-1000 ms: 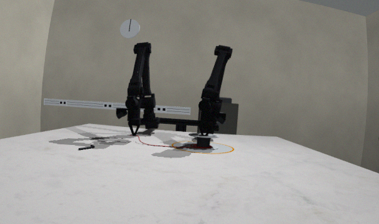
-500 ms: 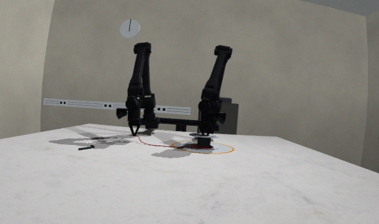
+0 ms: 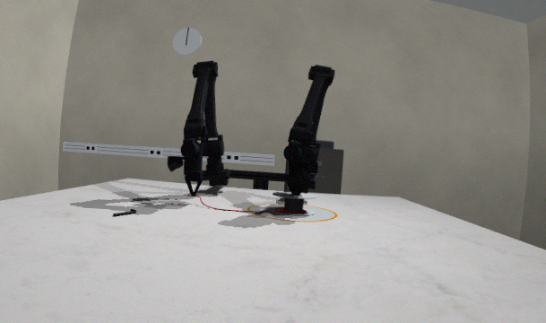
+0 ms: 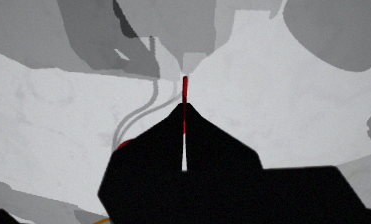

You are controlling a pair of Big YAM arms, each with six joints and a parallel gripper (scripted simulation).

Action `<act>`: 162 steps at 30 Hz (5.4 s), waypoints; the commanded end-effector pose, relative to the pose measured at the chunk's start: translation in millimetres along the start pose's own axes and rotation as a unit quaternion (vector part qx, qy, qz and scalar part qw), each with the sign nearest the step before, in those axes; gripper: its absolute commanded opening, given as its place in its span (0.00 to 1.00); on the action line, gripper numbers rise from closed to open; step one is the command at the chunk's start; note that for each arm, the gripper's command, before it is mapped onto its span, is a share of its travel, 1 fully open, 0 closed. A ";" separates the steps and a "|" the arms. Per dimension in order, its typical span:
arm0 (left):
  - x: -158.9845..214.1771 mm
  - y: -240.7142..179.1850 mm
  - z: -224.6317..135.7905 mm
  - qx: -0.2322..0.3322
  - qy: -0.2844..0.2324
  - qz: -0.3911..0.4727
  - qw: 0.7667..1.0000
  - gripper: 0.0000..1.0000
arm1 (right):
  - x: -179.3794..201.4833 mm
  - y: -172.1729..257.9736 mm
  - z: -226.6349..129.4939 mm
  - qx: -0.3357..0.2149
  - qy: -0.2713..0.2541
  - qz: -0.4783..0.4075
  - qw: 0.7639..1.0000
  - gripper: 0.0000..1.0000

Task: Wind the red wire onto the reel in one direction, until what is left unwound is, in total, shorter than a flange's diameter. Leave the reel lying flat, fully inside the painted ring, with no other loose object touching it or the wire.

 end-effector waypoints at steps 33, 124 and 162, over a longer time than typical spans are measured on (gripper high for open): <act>-15.0 -25.3 -11.8 0.027 0.002 0.830 0.557 0.38 | -13.3 8.7 -3.9 -0.008 -0.004 -0.003 1.000 0.00; -14.2 -13.6 -2.1 0.004 0.028 -0.561 0.827 0.17 | 58.6 34.9 2.0 -0.056 0.131 0.019 0.990 0.00; -12.8 -21.6 -4.1 0.014 0.001 0.234 0.972 0.00 | 54.5 28.6 -2.2 -0.055 0.130 0.022 0.990 0.00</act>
Point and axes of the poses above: on each arm, the point where the finger pads meet when closed, its own z axis out along the fingers, its own y axis across the jaws, x = y × z, the point moved 9 cm from there along -z, back along the fingers, and after that the axes turned 13 degrees about -z, right-handed, at the moved point
